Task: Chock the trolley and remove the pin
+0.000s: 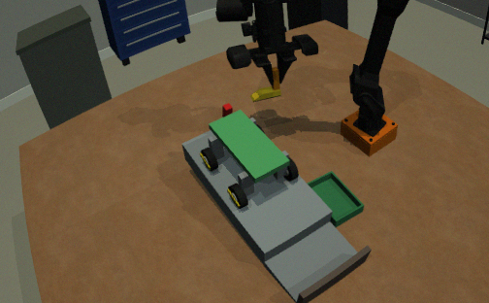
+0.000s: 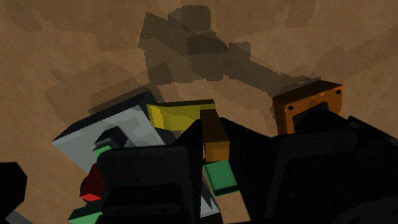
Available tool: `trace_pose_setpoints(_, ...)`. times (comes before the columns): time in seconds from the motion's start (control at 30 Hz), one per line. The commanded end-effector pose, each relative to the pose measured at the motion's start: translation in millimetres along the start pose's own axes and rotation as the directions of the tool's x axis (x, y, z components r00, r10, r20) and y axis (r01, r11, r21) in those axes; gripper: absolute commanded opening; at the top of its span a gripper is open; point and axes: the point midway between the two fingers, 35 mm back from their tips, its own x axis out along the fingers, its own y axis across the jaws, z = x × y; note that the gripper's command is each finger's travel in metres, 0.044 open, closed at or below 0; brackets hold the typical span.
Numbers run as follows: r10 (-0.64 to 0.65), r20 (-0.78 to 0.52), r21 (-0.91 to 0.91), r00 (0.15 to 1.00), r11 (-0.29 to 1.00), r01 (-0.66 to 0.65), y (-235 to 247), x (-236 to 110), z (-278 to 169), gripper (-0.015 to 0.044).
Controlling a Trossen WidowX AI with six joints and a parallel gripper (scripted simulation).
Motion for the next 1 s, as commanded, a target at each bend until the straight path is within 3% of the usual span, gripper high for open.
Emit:
trace_pose_setpoints(0.0, 0.001, 0.003, -0.003, 1.000, 1.000, -0.001, 0.6, -11.8, 1.3, 0.0000)
trace_pose_setpoints(0.33, 0.001, 0.003, -0.026, 1.000, 1.000, -0.001, 0.7, -19.6, 1.8, 0.0000)
trace_pose_setpoints(0.63, 0.000, 0.003, -0.314, 1.000, 0.949, 0.001, 0.8, -19.6, 1.8, 0.0000)
trace_pose_setpoints(0.97, -0.001, 0.002, -0.613, 1.000, 0.790, 0.002, 0.9, -19.6, 1.8, 0.0000)
